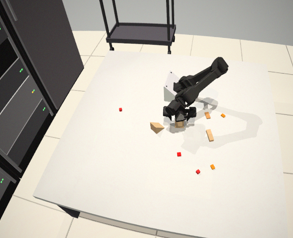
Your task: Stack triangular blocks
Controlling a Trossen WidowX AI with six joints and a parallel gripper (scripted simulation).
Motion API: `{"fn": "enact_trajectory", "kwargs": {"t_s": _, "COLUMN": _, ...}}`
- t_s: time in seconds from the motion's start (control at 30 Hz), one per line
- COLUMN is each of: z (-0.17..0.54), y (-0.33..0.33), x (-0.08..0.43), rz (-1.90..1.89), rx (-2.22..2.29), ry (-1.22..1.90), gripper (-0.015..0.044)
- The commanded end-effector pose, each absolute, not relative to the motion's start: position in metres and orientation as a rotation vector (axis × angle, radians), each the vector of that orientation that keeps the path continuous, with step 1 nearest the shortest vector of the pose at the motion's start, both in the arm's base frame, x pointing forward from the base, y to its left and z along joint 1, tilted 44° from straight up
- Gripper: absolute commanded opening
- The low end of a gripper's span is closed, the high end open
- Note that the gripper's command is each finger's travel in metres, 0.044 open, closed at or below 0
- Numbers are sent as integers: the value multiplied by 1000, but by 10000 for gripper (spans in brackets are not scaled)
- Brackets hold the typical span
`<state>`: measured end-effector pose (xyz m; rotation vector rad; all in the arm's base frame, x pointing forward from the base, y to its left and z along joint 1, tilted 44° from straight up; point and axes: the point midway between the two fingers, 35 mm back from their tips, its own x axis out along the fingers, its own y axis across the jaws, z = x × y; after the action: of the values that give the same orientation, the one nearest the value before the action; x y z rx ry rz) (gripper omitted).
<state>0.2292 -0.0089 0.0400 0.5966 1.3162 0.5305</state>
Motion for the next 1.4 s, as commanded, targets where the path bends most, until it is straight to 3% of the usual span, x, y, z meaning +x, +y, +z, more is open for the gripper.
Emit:
{"fn": "enact_trajectory", "kwargs": {"t_s": 0.0, "z": 35, "y": -3, "x": 227, "rz": 532, "rx": 610, "ry": 1317, "gripper": 440}}
{"fn": "enact_trajectory", "kwargs": {"t_s": 0.33, "z": 27, "y": 7, "x": 226, "rz": 536, "rx": 612, "ry": 1316, "gripper": 440}}
{"fn": "enact_trajectory", "kwargs": {"t_s": 0.6, "z": 27, "y": 7, "x": 226, "rz": 536, "rx": 612, "ry": 1316, "gripper": 230}}
{"fn": "enact_trajectory", "kwargs": {"t_s": 0.8, "z": 27, "y": 7, "x": 226, "rz": 536, "rx": 612, "ry": 1316, "gripper": 190}}
{"fn": "enact_trajectory", "kwargs": {"t_s": 1.03, "z": 33, "y": 0, "x": 225, "rz": 535, "rx": 608, "ry": 1316, "gripper": 6}}
{"fn": "enact_trajectory", "kwargs": {"t_s": 1.37, "z": 48, "y": -14, "x": 221, "rz": 536, "rx": 602, "ry": 1317, "gripper": 0}}
